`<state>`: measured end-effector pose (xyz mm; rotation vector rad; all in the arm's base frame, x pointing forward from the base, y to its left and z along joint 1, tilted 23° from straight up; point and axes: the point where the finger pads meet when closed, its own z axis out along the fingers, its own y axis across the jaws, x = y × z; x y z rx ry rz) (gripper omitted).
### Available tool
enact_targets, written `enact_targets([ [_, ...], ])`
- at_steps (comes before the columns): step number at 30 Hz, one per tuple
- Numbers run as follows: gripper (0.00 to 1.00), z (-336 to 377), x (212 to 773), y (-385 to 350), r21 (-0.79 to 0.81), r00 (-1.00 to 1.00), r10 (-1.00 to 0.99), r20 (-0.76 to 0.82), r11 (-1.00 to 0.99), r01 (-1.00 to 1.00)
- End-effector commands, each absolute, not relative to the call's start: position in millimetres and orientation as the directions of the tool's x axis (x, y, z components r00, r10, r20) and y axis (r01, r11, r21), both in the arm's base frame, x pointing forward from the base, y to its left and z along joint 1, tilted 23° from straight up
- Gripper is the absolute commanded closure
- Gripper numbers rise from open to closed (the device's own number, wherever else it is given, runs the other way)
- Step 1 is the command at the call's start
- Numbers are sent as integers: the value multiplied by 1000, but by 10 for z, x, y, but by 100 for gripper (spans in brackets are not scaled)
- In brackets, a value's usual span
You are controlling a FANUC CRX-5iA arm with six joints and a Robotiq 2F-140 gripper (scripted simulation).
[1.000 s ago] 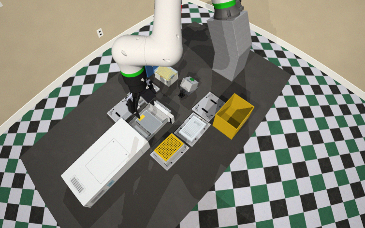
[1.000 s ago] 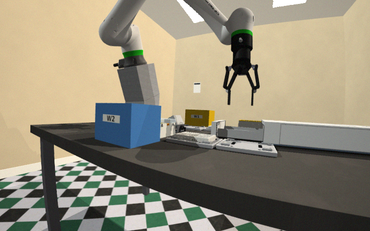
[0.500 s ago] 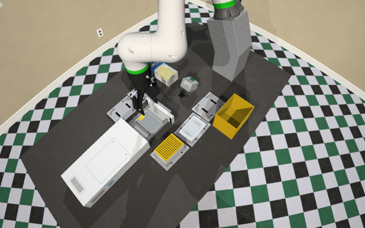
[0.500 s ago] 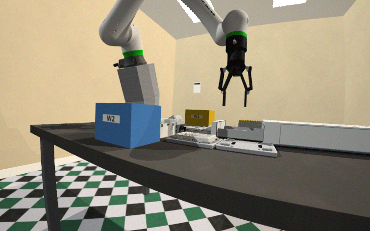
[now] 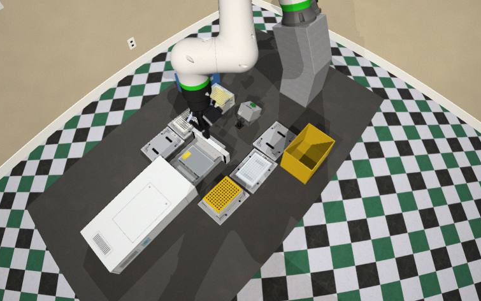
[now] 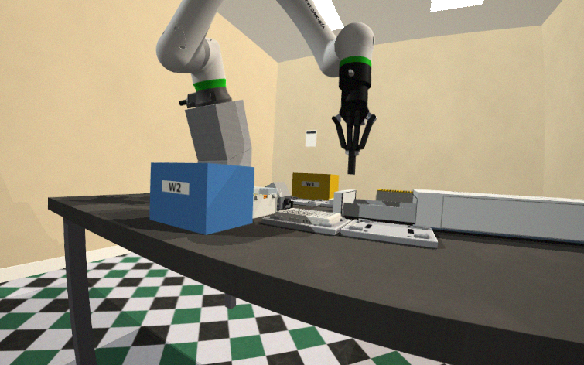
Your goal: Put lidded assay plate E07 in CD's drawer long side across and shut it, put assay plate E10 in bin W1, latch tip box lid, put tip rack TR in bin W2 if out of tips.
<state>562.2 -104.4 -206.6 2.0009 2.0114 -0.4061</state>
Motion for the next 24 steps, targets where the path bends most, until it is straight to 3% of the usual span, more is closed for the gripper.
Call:
enact_targets([
  [1,90,-2100,5450,-1059,0,-5,922,-386,6,1000],
  [24,90,-2256,4790,-1128,0,-5,922,-386,6,1000],
])
